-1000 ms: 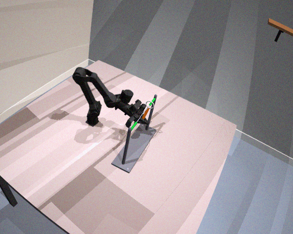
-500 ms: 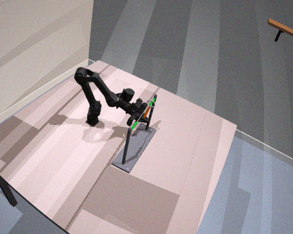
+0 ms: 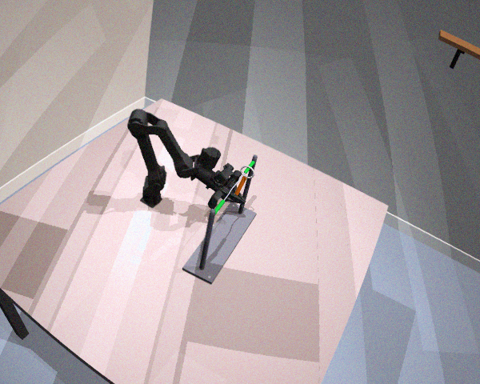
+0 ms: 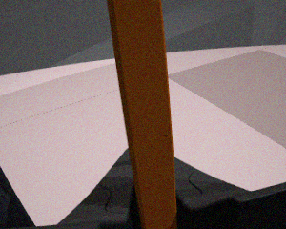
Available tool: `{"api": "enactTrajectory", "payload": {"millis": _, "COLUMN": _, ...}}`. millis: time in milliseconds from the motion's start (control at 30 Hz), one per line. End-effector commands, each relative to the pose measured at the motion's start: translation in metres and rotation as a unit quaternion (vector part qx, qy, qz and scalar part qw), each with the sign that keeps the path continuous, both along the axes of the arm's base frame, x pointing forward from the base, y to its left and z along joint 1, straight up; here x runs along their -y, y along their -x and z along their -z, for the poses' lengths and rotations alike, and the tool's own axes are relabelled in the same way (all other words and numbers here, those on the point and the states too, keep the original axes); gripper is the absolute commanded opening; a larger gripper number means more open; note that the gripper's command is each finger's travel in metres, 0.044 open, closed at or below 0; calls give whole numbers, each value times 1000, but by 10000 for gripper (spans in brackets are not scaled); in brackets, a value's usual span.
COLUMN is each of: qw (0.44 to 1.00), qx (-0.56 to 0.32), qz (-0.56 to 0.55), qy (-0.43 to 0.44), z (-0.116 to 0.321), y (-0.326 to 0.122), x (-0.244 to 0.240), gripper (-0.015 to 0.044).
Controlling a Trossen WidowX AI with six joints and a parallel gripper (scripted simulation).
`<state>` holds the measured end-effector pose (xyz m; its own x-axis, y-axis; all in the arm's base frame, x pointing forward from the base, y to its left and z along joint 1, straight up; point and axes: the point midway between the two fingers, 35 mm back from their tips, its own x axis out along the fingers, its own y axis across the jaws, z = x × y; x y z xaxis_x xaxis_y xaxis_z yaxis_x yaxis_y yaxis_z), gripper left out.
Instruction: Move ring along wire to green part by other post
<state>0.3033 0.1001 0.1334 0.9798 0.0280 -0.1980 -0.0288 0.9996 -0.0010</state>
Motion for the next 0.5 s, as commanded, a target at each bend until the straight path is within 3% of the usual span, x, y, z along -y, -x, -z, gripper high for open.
{"api": "enactTrajectory", "payload": {"millis": 0, "qw": 1000, "qx": -1, "qz": 2, "qy": -1, "z": 2, "y": 1, "x": 1, "gripper": -150}}
{"api": "enactTrajectory", "payload": {"millis": 433, "qw": 1000, "qx": -1, "qz": 2, "qy": -1, "z": 2, "y": 1, "x": 1, "gripper": -150}}
{"api": "enactTrajectory", "payload": {"millis": 467, "qw": 1000, "qx": -1, "qz": 0, "qy": 1, "z": 2, "y": 0, "x": 0, "gripper": -124}}
